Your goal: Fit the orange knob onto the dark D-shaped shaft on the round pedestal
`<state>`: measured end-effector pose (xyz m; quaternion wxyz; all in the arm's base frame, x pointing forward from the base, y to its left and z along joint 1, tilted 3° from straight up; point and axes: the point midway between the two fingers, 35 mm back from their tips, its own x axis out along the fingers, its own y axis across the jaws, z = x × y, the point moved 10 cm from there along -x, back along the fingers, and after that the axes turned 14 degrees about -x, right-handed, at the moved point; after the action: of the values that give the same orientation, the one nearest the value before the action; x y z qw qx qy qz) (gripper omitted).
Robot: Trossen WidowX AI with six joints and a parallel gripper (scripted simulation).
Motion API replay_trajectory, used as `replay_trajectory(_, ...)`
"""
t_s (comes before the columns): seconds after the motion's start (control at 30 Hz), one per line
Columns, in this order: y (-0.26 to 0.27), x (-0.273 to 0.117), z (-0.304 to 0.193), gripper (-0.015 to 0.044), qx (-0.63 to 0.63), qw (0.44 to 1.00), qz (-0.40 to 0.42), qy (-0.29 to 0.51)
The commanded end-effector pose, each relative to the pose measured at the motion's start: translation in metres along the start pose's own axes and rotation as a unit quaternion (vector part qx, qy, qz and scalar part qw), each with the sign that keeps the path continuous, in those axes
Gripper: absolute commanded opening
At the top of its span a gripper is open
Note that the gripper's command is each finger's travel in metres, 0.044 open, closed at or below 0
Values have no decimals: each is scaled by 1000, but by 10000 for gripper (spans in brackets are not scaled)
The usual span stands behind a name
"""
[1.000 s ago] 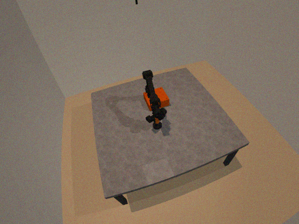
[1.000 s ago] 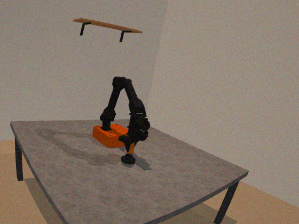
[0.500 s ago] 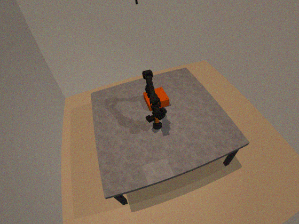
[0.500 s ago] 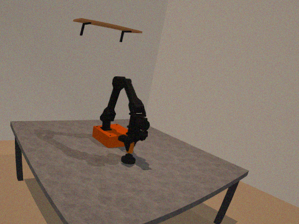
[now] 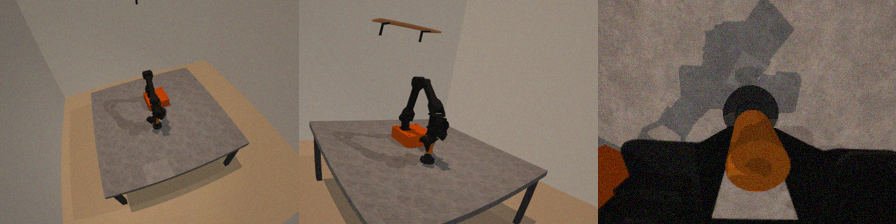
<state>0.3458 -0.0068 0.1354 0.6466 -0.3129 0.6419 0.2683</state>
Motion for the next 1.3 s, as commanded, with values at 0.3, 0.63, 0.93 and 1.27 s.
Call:
replay_trajectory(0.3,-1,1,0,0,-9,1000,-3,-1)
replay_trajectory(0.63,2,2,-2,0,-9,1000,-2,-1)
replay_trajectory(0.93,3,-4,-2,0,-21,1000,-2,-1)
replay_trajectory(1.27,-1,0,0,0,-113,994,-3,-1)
